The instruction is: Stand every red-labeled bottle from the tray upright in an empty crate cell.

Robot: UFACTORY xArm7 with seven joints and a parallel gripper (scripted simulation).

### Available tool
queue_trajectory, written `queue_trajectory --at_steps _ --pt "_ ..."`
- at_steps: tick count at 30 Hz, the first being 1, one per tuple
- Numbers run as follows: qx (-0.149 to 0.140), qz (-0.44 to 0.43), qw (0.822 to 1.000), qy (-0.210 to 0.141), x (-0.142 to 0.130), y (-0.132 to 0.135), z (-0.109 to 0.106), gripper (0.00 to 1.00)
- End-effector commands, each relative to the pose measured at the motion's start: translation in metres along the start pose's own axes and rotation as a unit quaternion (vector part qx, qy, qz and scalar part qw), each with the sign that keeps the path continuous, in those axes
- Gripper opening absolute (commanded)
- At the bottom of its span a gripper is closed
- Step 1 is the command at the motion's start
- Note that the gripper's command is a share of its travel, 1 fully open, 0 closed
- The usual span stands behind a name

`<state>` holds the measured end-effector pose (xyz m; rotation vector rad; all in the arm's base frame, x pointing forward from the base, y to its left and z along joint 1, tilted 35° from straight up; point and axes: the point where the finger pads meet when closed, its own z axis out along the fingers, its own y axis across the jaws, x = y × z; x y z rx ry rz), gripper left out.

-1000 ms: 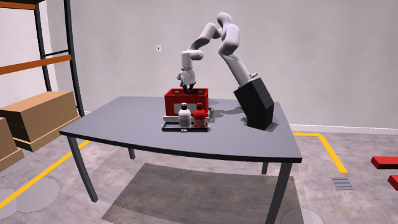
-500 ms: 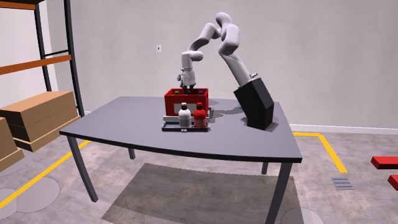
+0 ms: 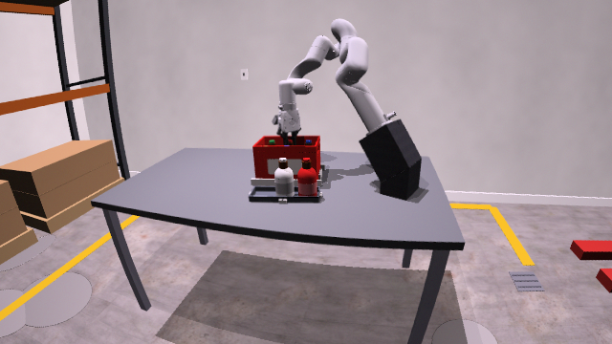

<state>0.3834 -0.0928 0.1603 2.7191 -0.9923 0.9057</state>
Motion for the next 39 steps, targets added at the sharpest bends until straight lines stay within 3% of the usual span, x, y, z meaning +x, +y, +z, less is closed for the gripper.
queue_trajectory --at_steps 1,16,17,39 --pt "0.001 0.0 1.0 0.001 0.0007 -0.0007 -0.0004 0.0" --pt "0.001 0.0 1.0 0.001 0.0007 -0.0007 -0.0003 0.0" --pt "0.001 0.0 1.0 0.001 0.0007 -0.0007 -0.0003 0.65" --pt "0.001 0.0 1.0 0.001 0.0007 -0.0007 -0.0003 0.65"
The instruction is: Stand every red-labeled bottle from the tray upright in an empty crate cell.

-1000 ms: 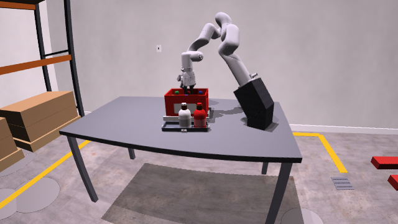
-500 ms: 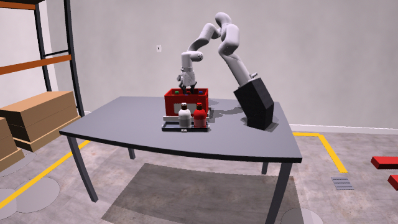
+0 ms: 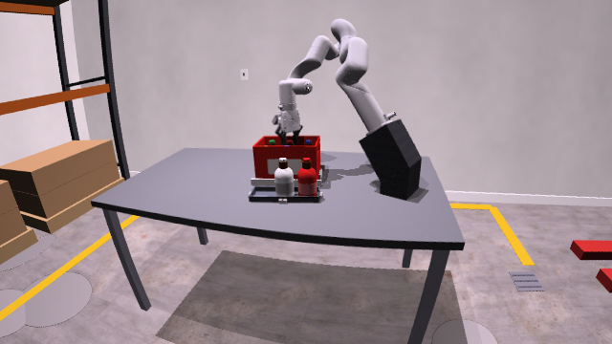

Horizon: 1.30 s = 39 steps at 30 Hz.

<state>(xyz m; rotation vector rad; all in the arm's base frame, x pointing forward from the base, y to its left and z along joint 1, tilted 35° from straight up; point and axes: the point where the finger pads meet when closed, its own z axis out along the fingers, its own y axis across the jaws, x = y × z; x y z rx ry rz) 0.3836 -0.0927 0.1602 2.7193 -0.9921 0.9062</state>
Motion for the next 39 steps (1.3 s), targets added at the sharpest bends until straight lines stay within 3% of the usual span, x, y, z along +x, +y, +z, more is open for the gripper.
queue_trajectory --at_steps 1,39 --pt "0.001 0.0 1.0 0.001 0.0006 -0.0006 -0.0004 0.65" --pt "0.001 0.0 1.0 0.001 0.0006 -0.0006 -0.0079 0.65"
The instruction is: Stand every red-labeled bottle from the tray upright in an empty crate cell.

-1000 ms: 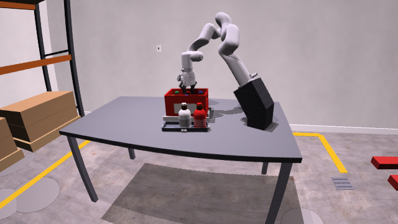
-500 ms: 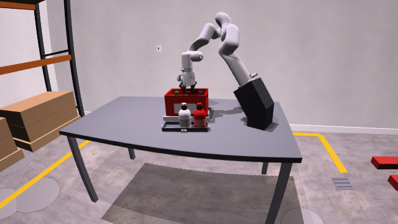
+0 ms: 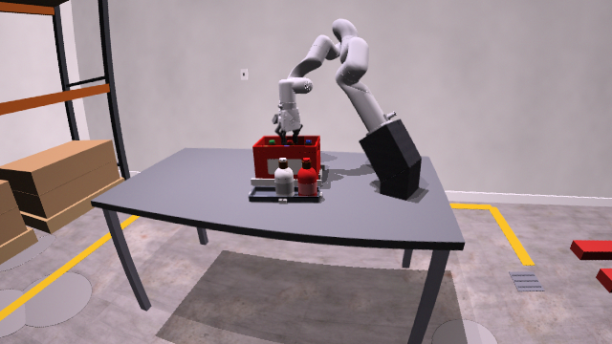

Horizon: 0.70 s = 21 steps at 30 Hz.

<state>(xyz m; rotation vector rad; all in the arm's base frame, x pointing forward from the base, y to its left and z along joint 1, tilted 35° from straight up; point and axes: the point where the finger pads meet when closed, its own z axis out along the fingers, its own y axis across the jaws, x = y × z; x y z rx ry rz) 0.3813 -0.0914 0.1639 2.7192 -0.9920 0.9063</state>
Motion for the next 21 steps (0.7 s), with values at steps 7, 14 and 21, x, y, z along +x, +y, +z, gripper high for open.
queue_trajectory --at_steps 7,14,21 --pt "0.001 0.0 1.0 0.001 0.001 -0.001 -0.015 0.65" --pt "0.001 0.0 1.0 0.001 0.001 -0.001 -0.027 0.65" --pt "0.001 0.0 1.0 0.001 0.001 -0.001 -0.045 0.65"
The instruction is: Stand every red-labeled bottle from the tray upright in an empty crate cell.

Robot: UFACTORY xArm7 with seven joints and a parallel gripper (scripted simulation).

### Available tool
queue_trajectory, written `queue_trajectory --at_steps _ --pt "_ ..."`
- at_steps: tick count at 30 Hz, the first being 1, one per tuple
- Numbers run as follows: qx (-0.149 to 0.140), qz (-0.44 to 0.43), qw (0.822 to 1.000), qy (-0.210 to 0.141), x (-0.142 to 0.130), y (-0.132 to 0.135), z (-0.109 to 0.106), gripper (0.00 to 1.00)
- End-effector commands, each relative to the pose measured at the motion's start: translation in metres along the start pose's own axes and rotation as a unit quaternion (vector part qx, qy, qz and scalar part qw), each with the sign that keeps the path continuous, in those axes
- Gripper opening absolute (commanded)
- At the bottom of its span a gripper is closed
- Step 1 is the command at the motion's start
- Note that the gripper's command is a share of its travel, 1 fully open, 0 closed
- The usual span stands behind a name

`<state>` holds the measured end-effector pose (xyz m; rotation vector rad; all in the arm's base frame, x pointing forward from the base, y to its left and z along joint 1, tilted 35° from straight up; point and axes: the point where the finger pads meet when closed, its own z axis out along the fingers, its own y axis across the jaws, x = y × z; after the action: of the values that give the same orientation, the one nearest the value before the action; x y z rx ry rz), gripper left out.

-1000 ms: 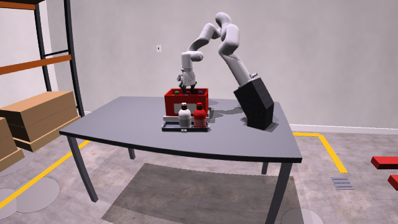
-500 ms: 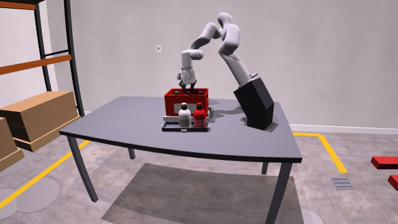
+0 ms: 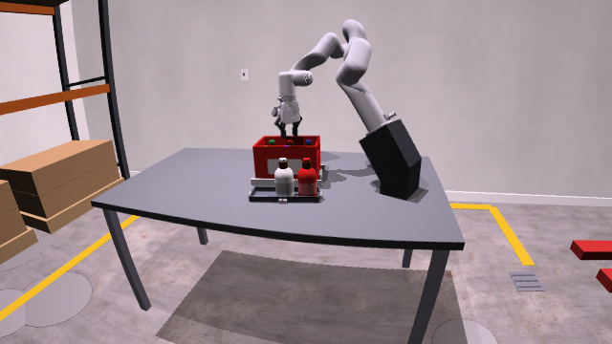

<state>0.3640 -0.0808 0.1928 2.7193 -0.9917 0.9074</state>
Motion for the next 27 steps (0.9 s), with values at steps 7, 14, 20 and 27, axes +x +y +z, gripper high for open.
queue_trajectory --at_steps 7,14,20,27 --pt "0.0 0.0 1.0 0.0 0.001 0.0 -0.022 0.65" --pt "0.0 0.0 1.0 0.0 0.0 0.0 -0.036 0.65" --pt "0.0 0.0 1.0 0.0 0.0 0.0 -0.043 0.65" --pt "0.0 0.0 1.0 0.0 0.0 0.0 -0.045 0.65"
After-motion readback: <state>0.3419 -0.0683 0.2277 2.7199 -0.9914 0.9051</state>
